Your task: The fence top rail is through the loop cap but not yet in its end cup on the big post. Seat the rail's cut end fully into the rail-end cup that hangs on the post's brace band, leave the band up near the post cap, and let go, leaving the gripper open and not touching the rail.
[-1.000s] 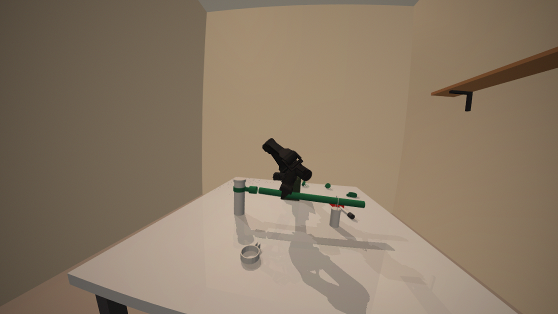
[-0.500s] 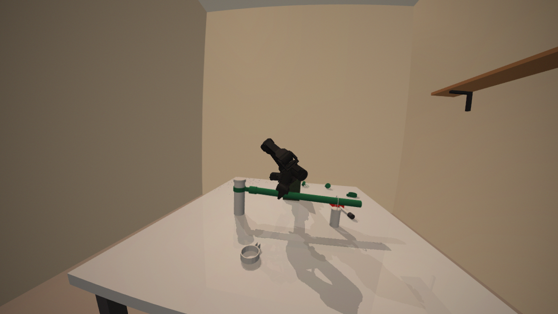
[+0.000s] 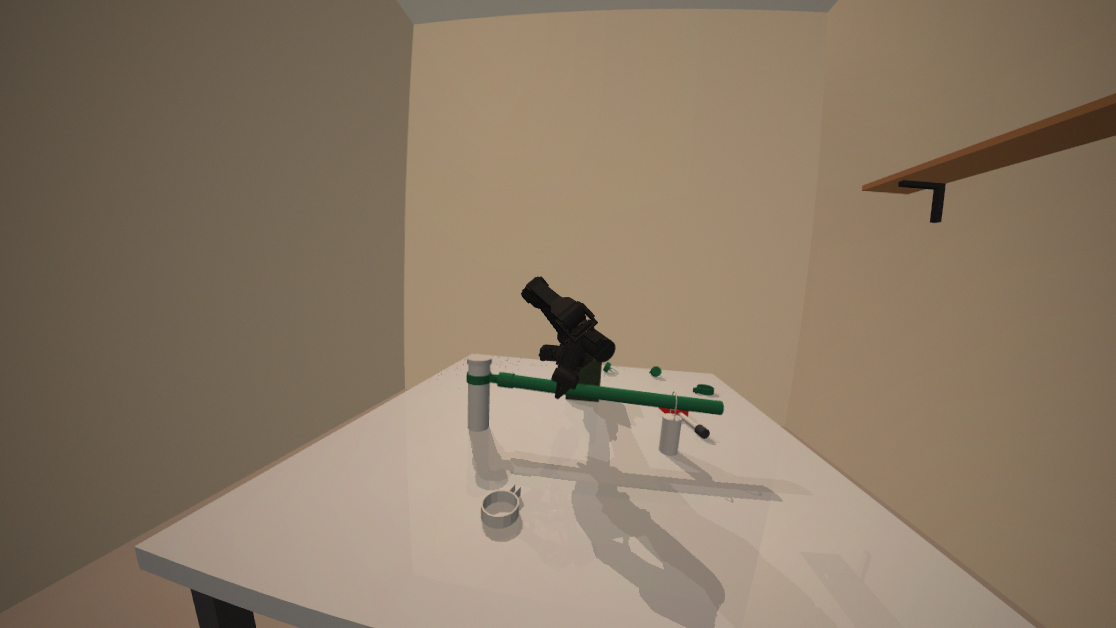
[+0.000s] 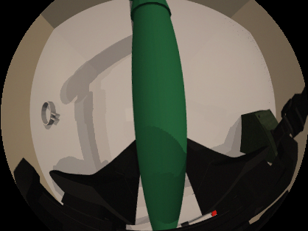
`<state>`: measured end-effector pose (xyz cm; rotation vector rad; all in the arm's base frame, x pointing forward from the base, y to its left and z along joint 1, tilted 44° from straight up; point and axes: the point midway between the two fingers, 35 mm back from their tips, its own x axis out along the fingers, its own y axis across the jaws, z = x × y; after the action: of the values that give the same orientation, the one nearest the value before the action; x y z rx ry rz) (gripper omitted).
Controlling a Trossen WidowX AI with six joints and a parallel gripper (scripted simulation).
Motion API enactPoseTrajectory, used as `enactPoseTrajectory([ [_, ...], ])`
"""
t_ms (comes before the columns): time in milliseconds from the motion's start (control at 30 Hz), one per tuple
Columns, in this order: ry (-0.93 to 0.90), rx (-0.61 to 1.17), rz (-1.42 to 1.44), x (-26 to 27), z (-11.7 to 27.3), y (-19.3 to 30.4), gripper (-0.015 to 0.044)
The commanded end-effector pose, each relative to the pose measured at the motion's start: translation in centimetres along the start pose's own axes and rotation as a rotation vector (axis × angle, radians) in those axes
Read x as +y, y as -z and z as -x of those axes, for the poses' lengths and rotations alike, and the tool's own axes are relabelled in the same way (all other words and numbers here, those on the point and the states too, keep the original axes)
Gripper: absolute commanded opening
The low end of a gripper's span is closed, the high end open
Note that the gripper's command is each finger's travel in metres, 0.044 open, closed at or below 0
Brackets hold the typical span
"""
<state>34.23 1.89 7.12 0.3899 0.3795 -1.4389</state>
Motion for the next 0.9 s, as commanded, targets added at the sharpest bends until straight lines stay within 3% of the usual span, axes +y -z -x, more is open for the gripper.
enactPoseTrajectory([
  [0, -0.002, 0.001, 0.000, 0.04, 0.00, -0.03, 0.0000],
  [867, -0.002, 0.001, 0.002, 0.11, -0.08, -0.31, 0.0000],
])
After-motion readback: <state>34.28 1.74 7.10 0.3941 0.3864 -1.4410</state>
